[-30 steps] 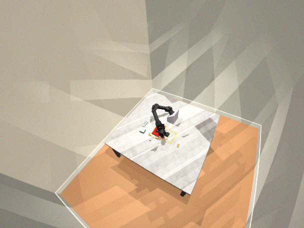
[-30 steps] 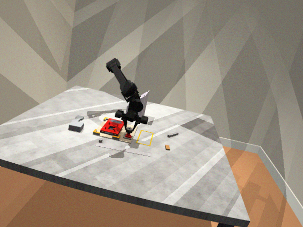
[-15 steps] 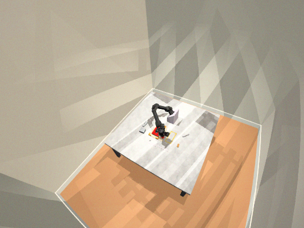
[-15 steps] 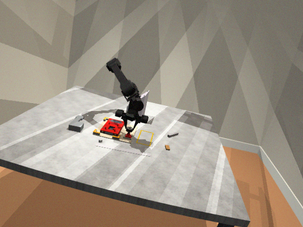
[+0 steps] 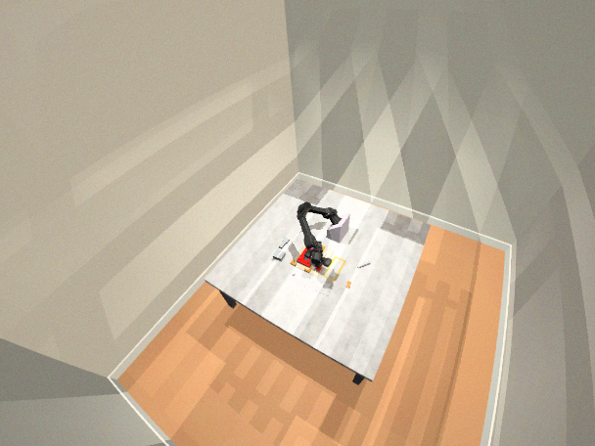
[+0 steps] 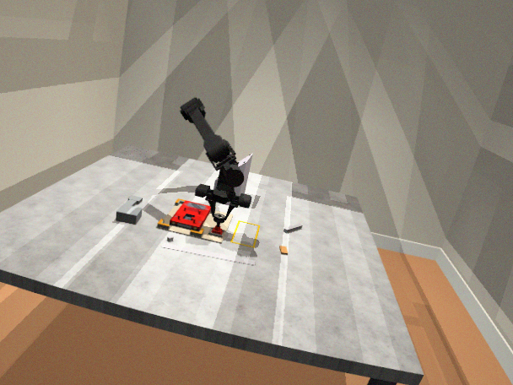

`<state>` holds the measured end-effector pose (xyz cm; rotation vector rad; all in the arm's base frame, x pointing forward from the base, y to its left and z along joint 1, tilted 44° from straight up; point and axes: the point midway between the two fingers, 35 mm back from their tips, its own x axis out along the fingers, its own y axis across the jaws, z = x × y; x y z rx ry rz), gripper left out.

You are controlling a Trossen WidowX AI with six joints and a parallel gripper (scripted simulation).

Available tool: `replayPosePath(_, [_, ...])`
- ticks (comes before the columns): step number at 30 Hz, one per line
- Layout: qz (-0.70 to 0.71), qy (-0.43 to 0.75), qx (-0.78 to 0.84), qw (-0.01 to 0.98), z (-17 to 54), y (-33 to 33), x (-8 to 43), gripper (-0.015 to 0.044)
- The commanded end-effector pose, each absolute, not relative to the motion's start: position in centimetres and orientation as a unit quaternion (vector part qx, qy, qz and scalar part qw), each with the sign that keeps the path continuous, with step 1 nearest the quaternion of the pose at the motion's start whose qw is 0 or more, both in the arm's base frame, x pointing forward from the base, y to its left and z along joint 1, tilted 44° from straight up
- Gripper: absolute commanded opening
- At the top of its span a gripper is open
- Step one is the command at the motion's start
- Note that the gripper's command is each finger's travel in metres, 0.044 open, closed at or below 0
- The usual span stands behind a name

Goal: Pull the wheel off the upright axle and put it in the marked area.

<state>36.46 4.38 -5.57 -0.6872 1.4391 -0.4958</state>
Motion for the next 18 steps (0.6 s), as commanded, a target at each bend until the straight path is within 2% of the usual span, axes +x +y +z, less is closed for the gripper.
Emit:
replayPosePath(1, [-0.22,0.64,-0.301,0.672,-5.46,4.57,36.42,0.0])
replayPosePath(18, [-0.22,0.64,-0.302,0.671,-5.05,4.95,36.36,0.0])
